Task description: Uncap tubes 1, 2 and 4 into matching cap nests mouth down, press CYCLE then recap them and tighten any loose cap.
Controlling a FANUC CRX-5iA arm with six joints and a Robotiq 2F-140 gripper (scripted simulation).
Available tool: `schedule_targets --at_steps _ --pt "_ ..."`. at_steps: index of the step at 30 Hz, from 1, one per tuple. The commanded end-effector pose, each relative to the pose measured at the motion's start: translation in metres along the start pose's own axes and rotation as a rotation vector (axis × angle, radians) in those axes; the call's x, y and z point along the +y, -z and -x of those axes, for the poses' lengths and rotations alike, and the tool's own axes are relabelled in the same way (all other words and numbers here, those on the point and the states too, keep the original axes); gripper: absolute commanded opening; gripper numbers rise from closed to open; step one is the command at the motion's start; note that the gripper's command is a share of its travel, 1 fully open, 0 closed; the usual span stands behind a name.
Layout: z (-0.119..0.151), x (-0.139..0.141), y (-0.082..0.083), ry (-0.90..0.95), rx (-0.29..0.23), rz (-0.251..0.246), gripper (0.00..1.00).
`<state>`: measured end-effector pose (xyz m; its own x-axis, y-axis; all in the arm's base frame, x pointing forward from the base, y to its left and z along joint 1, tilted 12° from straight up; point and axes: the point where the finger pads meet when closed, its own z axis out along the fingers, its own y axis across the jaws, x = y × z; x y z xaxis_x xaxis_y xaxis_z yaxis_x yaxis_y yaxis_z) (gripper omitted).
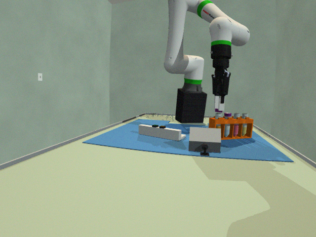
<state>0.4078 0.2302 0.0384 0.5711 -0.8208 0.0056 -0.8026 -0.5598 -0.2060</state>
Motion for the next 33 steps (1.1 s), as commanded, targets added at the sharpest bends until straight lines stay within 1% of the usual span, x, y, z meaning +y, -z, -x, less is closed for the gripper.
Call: schedule_targets --at_steps 1,5,7,10,12,13,16,19,21,22,23,24,25,26,28,29,30,33 --pt "0.000 0.000 0.007 0.000 0.000 0.000 0.00" --pt "0.000 0.000 0.019 0.000 0.000 0.000 0.00" --pt "0.000 0.000 0.019 0.000 0.000 0.000 0.00" --pt "-0.022 0.011 0.019 0.250 0.000 0.000 0.00" --pt "-0.022 0.011 0.019 0.250 0.000 0.000 0.00" --pt "-0.030 0.015 0.019 0.333 0.000 0.000 0.00" --pt "-0.030 0.015 0.019 0.333 0.000 0.000 0.00" --pt "-0.052 0.026 0.019 0.563 0.002 0.000 0.00" --pt "-0.052 0.026 0.019 0.583 0.000 0.000 0.00" --pt "-0.059 0.030 0.019 0.667 0.000 0.000 0.00" --pt "-0.059 0.030 0.019 0.667 0.000 0.000 0.00" --pt "-0.067 0.034 0.019 0.750 0.000 0.000 0.00" --pt "-0.067 0.034 0.019 0.750 0.000 0.000 0.00" --pt "-0.074 0.038 0.019 0.833 0.000 0.000 0.00" --pt "-0.089 0.045 0.019 0.837 0.000 0.000 0.00" --pt "-0.089 0.045 0.019 0.837 0.000 0.000 0.00" --pt "-0.097 0.049 0.019 0.837 0.000 0.000 0.00" --pt "-0.097 0.049 0.019 0.837 0.000 0.000 0.00"
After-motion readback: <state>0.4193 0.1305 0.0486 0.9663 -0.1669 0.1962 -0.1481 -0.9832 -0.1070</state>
